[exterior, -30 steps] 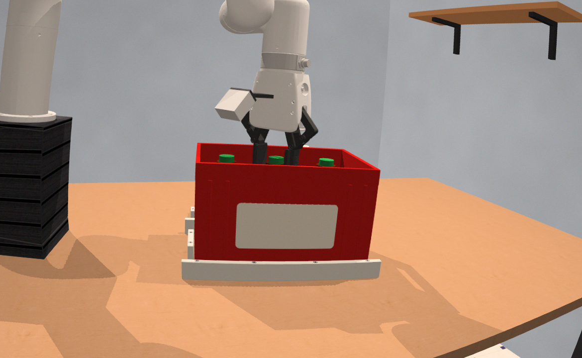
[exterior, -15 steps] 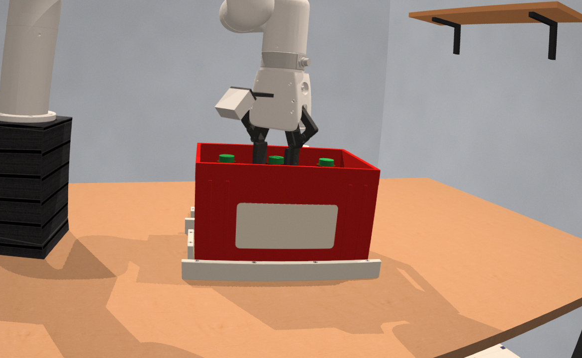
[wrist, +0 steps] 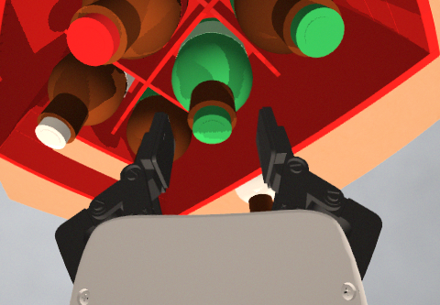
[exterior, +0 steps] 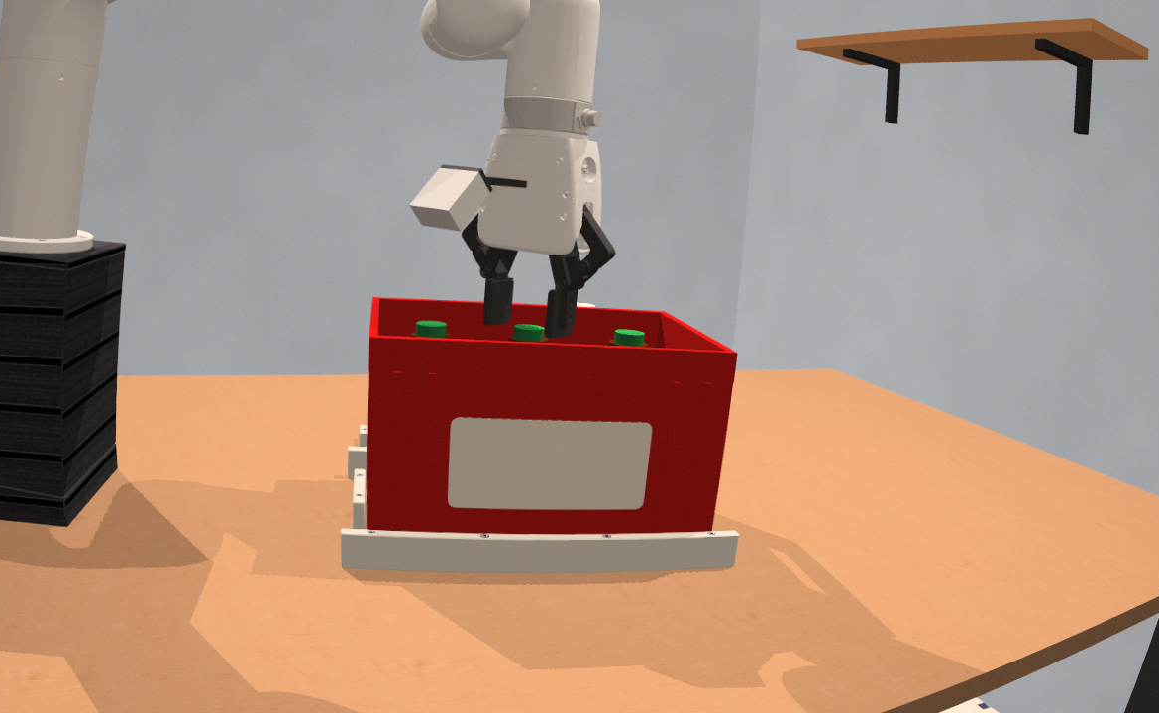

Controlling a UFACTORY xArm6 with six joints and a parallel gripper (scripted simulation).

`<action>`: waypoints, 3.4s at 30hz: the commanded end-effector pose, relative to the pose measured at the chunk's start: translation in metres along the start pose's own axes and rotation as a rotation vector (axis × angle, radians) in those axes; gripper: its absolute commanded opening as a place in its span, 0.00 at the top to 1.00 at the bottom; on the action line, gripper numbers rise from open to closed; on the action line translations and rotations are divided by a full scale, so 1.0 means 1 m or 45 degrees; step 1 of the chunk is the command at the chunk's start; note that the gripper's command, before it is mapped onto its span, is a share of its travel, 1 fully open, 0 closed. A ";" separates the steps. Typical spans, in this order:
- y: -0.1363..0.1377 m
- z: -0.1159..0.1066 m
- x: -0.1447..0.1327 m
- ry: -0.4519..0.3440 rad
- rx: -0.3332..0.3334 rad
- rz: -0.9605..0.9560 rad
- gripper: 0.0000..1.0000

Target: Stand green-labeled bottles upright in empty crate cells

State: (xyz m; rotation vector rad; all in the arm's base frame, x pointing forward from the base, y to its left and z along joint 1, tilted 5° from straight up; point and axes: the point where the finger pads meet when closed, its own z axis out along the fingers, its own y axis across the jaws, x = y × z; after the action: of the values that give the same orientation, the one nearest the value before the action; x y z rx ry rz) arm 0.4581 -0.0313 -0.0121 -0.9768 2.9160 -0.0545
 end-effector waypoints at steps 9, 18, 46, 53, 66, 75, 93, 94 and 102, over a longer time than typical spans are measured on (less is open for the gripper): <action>-0.001 -0.028 -0.001 -0.004 0.003 0.000 0.35; -0.001 -0.050 -0.001 -0.004 0.003 0.000 0.35; -0.001 -0.066 -0.001 -0.004 0.003 0.000 1.00; -0.001 -0.066 -0.001 -0.004 0.003 0.000 1.00; -0.001 -0.066 -0.001 -0.004 0.003 0.000 1.00; -0.001 -0.066 -0.001 -0.004 0.003 0.000 1.00; -0.001 -0.066 -0.001 -0.004 0.003 0.000 1.00; -0.001 -0.066 -0.001 -0.004 0.003 0.000 1.00; -0.001 -0.066 -0.001 -0.004 0.003 0.000 1.00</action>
State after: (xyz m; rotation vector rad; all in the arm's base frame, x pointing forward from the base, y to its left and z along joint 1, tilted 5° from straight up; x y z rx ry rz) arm 0.4530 -0.0305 0.0526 -0.9768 2.9162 -0.0544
